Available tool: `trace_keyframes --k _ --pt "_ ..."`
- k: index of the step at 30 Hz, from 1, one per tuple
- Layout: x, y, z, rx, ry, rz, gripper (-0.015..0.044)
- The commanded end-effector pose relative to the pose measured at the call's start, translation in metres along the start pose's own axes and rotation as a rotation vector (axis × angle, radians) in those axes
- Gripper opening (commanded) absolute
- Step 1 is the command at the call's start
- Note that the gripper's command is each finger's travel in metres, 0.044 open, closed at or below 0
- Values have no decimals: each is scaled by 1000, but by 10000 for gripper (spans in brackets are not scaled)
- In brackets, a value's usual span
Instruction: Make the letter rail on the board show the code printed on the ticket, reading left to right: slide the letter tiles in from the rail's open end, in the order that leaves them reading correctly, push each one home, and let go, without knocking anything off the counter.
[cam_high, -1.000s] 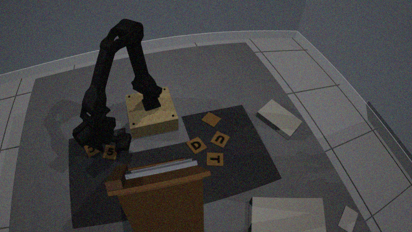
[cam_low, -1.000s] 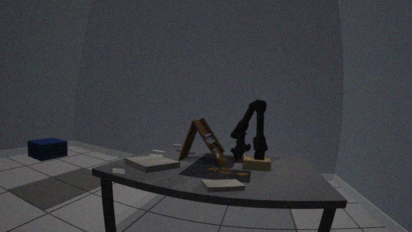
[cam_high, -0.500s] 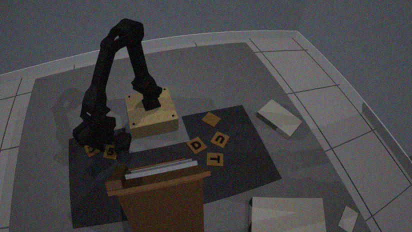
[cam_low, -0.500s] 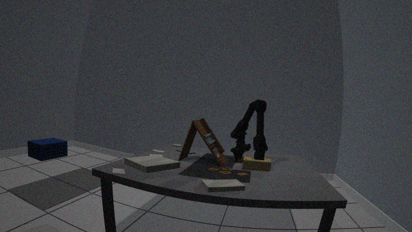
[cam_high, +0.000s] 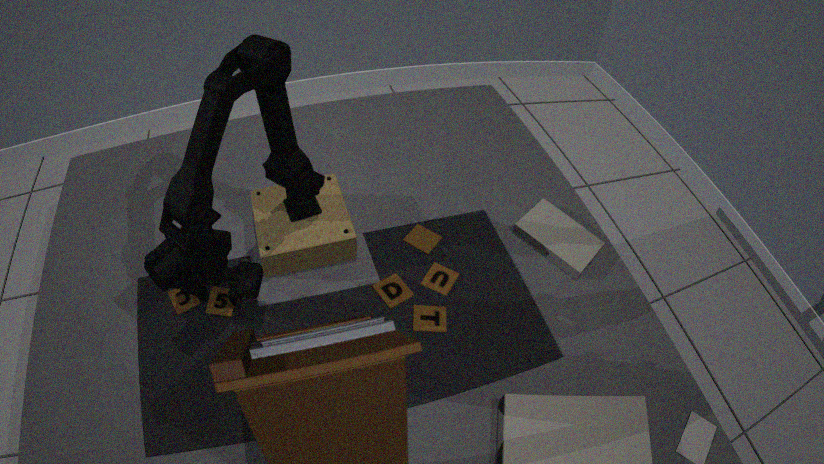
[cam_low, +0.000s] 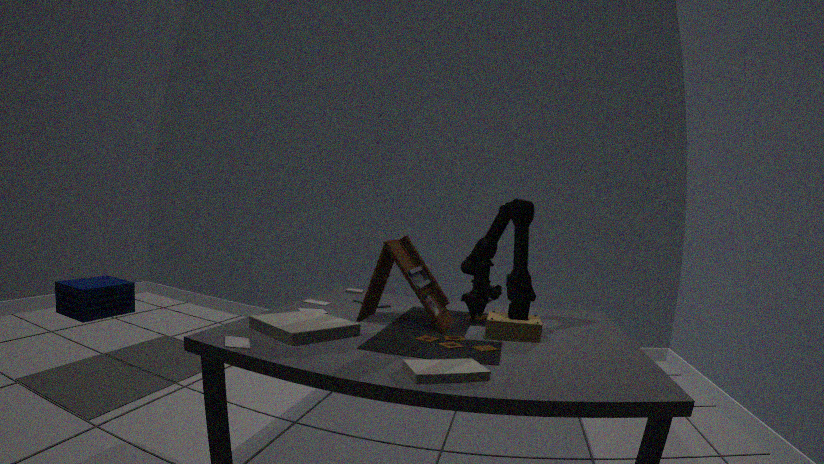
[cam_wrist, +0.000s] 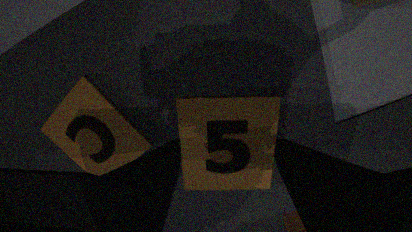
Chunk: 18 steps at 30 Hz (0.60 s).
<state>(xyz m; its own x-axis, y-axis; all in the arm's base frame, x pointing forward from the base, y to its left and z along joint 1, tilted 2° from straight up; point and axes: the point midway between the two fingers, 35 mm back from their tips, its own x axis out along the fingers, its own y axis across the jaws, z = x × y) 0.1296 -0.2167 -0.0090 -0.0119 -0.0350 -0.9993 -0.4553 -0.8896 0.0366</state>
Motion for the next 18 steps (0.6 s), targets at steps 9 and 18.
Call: trace_keyframes --k 9,18 --pt "-8 0 0 5 -1 4 0" --pt "-13 -1 0 5 -1 4 0"
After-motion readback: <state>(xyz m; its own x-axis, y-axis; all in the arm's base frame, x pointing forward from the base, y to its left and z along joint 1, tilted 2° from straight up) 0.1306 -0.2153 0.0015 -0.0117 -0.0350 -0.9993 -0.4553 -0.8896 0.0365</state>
